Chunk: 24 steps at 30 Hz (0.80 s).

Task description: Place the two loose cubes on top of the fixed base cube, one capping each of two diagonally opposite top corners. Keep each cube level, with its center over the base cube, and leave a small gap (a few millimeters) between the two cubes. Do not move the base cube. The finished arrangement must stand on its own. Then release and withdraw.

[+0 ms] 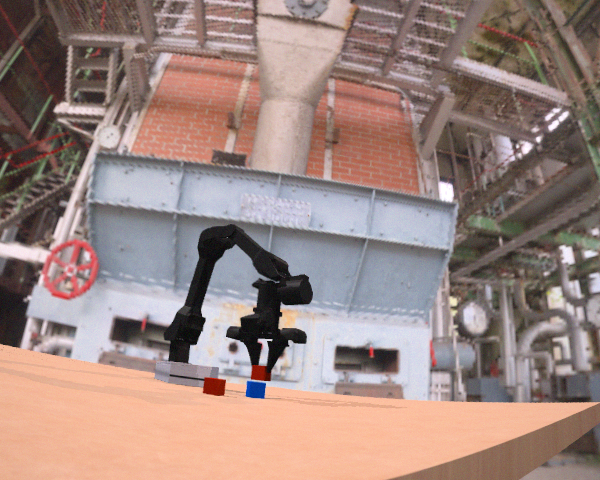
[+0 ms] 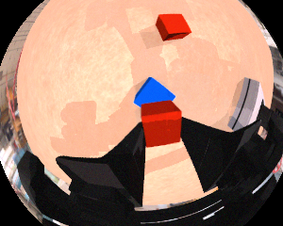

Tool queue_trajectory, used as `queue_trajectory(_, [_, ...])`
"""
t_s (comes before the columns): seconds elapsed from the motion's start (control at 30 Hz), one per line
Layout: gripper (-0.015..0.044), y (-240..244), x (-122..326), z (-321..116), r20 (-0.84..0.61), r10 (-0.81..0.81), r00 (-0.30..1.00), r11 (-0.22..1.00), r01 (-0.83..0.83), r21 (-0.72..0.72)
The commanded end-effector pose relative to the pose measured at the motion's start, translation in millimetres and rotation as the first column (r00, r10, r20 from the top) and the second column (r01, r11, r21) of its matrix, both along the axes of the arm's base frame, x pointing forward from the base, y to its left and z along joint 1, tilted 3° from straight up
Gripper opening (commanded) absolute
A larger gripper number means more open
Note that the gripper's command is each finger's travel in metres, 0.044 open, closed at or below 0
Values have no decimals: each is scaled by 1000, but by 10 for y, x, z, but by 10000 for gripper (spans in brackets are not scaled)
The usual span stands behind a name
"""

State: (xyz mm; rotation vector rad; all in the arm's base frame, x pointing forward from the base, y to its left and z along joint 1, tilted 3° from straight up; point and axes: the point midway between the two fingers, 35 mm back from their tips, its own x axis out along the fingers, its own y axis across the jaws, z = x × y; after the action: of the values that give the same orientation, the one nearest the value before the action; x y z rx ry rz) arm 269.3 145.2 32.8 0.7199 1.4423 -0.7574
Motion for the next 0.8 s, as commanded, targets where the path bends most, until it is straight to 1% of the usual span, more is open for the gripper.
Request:
queue_trajectory(0.0, [105, 6, -4, -18, -4, -6, 1000, 1000, 6, 3])
queue_trajectory(0.67, [105, 6, -4, -32, -4, -5, 1000, 1000, 5, 3])
queue_trajectory(0.77, [184, 6, -4, -32, -4, -5, 1000, 1000, 5, 3])
